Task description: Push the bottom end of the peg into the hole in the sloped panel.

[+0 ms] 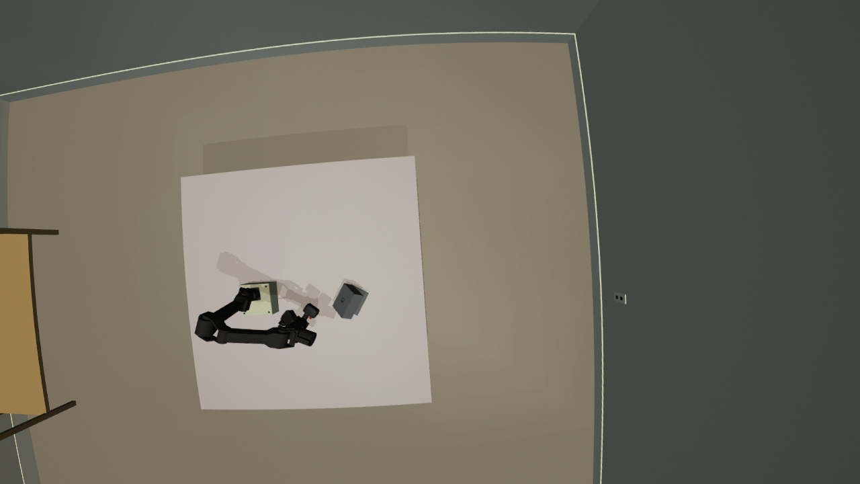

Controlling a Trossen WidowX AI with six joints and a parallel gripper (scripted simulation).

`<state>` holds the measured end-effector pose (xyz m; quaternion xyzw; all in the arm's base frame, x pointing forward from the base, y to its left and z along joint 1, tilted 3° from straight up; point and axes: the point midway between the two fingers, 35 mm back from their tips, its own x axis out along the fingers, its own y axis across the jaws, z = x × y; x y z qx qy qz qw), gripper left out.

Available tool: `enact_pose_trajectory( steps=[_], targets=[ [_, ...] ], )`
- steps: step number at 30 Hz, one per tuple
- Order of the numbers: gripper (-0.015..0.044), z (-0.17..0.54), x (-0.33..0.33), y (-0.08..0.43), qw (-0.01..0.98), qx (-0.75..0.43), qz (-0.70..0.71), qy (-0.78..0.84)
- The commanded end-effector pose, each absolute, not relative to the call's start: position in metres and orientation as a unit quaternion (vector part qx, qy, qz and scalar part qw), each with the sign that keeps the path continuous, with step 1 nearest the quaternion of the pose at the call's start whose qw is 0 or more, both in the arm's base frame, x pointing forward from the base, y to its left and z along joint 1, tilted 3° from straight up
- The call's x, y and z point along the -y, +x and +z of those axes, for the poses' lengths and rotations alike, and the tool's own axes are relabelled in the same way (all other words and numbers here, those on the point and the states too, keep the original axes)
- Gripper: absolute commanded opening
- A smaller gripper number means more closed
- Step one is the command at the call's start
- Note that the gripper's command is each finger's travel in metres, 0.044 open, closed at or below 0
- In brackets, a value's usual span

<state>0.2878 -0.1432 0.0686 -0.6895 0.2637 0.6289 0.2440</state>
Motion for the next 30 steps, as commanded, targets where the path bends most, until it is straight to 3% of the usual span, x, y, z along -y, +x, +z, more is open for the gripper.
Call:
enact_pose_trajectory(
  steps=[1,25,30],
  targets=[
    [0.0440,0.058,0.143,0.286,0.241,-0.263,0.634,-0.686],
    [0.0440,0.028,0.144,0.286,0.241,-0.263,0.634,-0.686],
    [0.0309,0.032,0.145,0.288,0.244,-0.264,0.631,-0.688]
  ],
)
